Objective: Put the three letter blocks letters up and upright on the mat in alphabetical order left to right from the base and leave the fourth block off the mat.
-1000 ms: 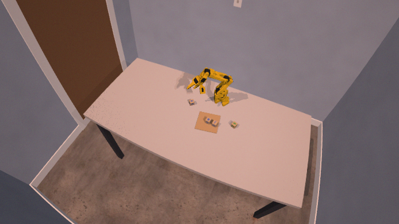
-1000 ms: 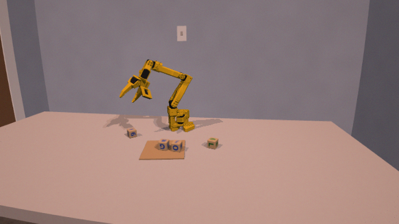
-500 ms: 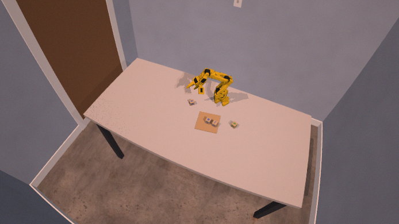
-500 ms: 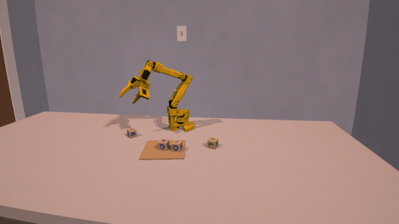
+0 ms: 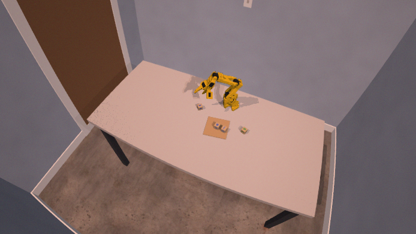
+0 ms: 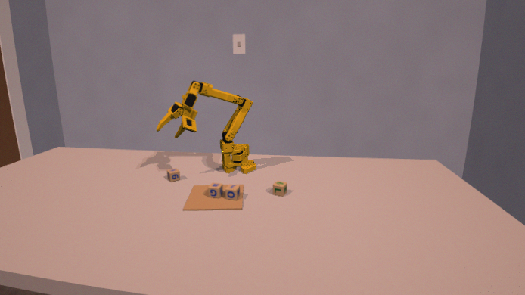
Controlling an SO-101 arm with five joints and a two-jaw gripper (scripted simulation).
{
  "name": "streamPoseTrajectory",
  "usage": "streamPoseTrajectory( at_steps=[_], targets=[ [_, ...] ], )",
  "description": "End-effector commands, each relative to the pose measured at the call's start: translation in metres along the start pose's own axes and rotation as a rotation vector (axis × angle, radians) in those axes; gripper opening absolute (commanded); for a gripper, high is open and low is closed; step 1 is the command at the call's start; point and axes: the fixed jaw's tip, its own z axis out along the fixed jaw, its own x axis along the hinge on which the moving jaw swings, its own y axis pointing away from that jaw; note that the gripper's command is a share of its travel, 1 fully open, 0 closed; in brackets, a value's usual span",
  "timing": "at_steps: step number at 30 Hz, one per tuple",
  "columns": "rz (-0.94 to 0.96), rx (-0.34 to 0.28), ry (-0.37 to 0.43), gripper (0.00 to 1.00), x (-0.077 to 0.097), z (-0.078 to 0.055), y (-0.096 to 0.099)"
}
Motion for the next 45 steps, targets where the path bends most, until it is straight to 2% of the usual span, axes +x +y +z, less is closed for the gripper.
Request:
streamPoseTrajectory(
  at_steps=[1, 6, 8, 14, 18, 22, 45],
  targets=[
    [0.002, -0.006, -0.005, 0.35, 0.001, 0.003, -0.005],
    [0.002, -0.144, -0.048, 0.35, -0.003, 0.024, 0.006],
    [0.002, -0.144, -0.048, 0.35, -0.003, 0.024, 0.006],
    [0.001, -0.305, -0.098, 0.35, -0.008, 0.046, 0.021],
    [0.001, -0.366, -0.117, 0.35, -0.010, 0.053, 0.028],
    [0.001, -0.383, -0.122, 0.35, -0.010, 0.055, 0.030],
    [0.003, -0.391, -0.125, 0.35, -0.012, 0.056, 0.030]
  ],
)
